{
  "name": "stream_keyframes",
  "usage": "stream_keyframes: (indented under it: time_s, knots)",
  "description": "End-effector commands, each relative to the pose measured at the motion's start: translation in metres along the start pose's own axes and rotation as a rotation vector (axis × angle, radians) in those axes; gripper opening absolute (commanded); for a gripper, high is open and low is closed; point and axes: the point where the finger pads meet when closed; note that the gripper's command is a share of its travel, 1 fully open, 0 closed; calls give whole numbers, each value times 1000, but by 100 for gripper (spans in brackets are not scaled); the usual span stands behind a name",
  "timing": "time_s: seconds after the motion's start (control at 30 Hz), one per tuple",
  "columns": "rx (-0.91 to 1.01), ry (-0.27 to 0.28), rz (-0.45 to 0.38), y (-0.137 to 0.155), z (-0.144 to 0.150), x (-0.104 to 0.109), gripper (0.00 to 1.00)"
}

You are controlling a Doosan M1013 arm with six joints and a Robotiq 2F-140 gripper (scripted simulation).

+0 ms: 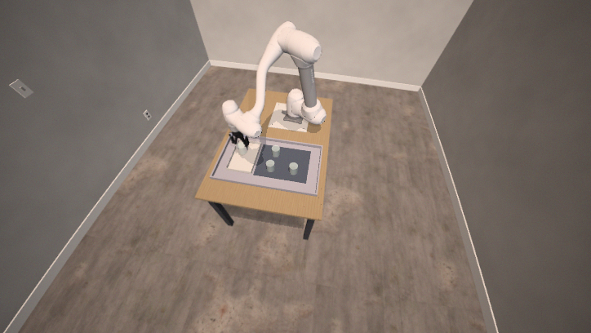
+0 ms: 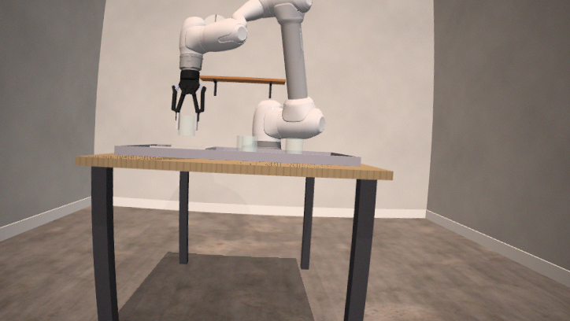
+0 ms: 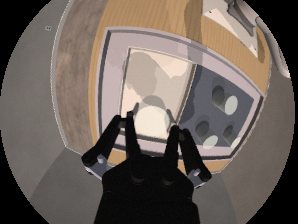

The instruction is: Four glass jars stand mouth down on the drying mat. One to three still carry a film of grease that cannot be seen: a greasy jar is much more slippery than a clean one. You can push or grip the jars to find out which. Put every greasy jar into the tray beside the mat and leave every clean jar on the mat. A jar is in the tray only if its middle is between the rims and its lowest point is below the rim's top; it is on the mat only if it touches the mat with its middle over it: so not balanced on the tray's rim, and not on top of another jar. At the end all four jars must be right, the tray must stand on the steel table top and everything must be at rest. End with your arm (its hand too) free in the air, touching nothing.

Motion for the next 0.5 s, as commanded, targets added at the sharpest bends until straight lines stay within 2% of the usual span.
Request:
stream_keyframes:
  time_s: [0.0,0.47]
  knots:
    - [0,0,0,0,0,-5,0]
    - [0,0,0,0,0,-37,0]
Point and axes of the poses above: the point where the finger pads meet when closed, its own x axis back along the fingers, its own z axis across the jaws, y = z × x, and after that the axes turned 4 degrees about -x, right-handed
